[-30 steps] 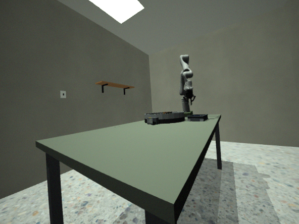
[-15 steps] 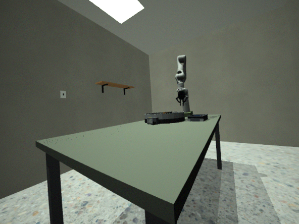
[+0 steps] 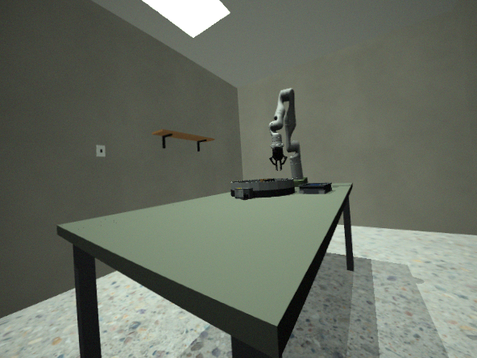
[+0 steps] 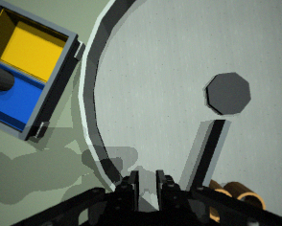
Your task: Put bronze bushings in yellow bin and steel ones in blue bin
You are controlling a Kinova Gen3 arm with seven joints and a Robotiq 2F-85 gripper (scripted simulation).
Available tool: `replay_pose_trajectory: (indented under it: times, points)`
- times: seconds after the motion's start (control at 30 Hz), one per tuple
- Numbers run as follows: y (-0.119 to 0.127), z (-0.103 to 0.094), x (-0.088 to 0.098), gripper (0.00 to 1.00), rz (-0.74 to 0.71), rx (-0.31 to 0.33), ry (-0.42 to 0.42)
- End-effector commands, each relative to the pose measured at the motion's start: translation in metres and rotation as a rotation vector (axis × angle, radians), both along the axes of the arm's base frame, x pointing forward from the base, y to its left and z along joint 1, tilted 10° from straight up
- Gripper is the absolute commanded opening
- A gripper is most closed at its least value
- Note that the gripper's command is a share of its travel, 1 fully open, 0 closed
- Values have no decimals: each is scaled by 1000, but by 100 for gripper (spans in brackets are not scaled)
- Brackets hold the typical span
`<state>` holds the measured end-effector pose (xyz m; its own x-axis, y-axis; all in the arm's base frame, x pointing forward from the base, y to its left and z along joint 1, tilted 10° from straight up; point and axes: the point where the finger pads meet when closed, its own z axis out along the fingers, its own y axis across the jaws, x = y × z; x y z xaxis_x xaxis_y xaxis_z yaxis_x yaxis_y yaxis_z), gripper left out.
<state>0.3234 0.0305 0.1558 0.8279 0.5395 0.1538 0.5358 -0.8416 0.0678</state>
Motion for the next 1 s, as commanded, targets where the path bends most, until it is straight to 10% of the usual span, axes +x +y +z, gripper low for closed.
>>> replay_pose_trajectory:
  times: [0.0, 0.97]
  points:
    - [-33, -1, 4, 18, -12, 1, 2]
    - [-184, -9, 15, 18, 128, -22, -2]
